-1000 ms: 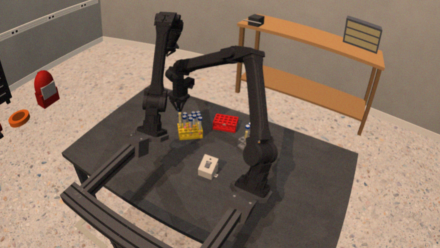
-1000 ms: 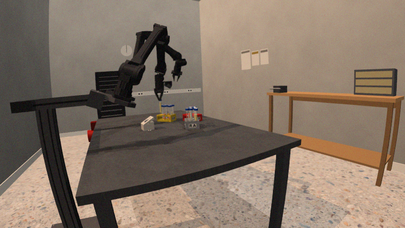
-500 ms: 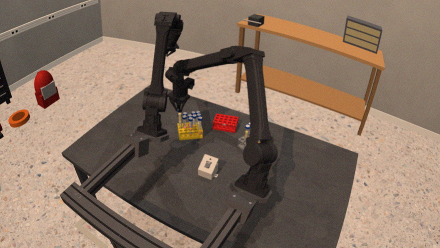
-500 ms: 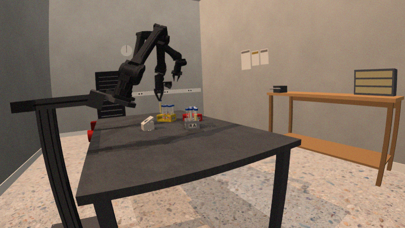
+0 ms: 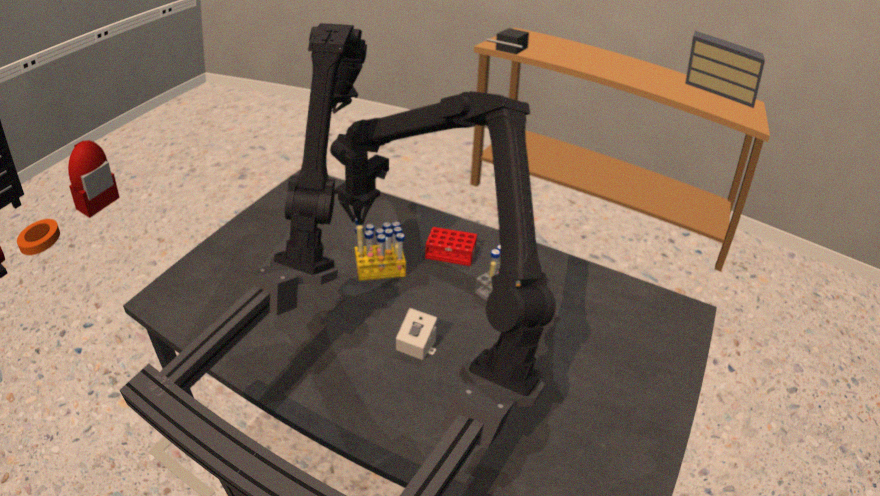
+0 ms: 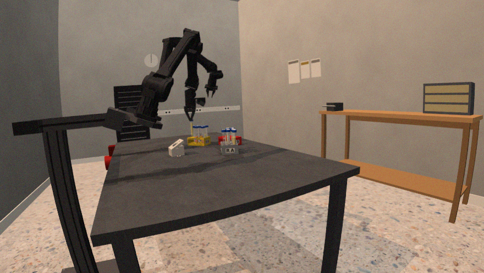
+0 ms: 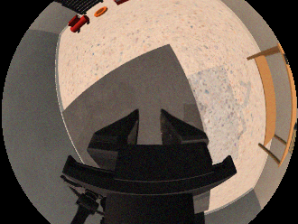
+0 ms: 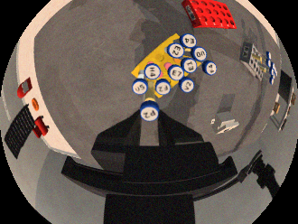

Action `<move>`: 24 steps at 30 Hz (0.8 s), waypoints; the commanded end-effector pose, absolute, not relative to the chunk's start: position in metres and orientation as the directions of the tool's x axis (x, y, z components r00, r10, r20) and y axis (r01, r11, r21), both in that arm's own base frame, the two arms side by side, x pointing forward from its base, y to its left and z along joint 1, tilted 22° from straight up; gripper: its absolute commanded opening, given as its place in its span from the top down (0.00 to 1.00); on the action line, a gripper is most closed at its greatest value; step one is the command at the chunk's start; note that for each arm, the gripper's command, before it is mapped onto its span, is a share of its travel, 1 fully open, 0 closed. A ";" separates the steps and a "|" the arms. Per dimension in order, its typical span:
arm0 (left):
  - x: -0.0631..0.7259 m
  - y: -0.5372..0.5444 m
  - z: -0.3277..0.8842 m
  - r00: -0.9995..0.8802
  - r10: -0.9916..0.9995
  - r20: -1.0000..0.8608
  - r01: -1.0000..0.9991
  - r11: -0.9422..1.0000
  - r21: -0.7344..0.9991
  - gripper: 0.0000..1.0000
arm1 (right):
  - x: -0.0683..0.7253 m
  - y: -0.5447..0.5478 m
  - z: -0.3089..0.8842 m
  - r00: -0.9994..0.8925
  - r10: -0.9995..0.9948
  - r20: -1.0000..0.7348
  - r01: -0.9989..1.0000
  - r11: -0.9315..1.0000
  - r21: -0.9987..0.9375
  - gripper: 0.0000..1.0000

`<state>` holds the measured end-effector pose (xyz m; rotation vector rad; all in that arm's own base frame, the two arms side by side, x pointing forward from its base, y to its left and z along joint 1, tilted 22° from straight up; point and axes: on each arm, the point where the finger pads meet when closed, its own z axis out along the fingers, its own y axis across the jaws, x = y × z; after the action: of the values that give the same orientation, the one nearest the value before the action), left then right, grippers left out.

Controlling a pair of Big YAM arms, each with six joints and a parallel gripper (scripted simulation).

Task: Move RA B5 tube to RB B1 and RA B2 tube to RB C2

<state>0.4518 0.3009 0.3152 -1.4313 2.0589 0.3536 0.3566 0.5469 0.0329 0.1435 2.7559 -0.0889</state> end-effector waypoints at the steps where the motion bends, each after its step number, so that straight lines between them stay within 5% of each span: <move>1: 0.456 0.304 0.335 -0.216 -0.745 -0.631 -0.912 0.385 -0.141 0.70 | 0.361 0.557 0.045 -0.918 0.096 -0.385 0.109 0.994 -0.011 1.00; 24: 0.456 0.304 0.335 -0.216 -0.745 -0.631 -0.912 0.385 -0.141 0.70 | 0.365 0.542 0.019 -0.924 0.089 -0.372 0.113 0.993 -0.044 1.00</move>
<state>0.4518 0.3009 0.3152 -1.4313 2.0589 0.3536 0.3575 0.5455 0.0278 0.1431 2.7560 -0.0895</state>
